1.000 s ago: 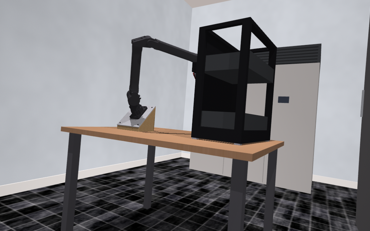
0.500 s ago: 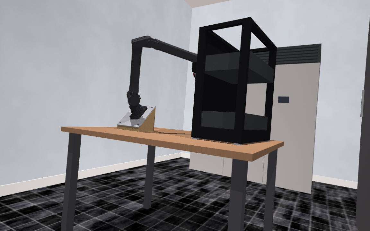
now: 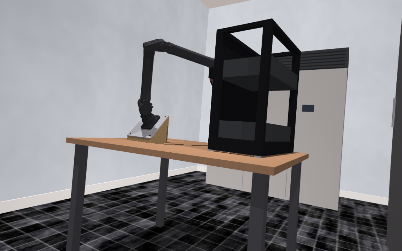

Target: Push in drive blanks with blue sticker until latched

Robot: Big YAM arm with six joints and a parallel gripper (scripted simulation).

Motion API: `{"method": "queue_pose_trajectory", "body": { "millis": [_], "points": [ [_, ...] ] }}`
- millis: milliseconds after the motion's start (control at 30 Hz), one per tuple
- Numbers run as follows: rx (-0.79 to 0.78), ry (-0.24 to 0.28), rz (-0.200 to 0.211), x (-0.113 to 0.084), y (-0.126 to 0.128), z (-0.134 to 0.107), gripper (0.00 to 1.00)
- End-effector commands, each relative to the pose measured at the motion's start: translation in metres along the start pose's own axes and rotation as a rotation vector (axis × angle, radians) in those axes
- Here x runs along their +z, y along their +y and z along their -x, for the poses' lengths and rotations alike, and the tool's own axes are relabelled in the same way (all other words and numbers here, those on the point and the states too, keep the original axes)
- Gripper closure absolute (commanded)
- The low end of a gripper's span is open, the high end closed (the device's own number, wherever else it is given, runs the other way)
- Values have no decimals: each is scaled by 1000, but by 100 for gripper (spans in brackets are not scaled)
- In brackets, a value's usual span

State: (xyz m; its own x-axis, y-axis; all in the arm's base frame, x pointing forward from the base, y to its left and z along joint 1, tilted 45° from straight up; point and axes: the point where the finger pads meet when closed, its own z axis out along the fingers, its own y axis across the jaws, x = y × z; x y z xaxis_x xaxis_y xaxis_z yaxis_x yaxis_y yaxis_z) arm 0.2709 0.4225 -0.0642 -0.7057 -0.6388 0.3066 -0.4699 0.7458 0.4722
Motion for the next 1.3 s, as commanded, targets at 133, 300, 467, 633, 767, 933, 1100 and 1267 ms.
{"method": "queue_pose_trajectory", "body": {
  "millis": [133, 300, 467, 633, 767, 933, 1100, 1267],
  "points": [
    [-23, -31, 2, -9, 9, 11, 0],
    [-21, -27, -7, -3, 8, 4, 0],
    [-37, -45, -22, -4, 14, 5, 0],
    [-39, -53, -34, -2, 12, 4, 0],
    [-48, -75, -57, 0, 10, 6, 0],
    [-62, -117, -96, 3, 7, 9, 0],
    [-76, -163, -135, 5, 4, 13, 0],
    [-90, -220, -180, 6, 1, 17, 0]
  ]
}}
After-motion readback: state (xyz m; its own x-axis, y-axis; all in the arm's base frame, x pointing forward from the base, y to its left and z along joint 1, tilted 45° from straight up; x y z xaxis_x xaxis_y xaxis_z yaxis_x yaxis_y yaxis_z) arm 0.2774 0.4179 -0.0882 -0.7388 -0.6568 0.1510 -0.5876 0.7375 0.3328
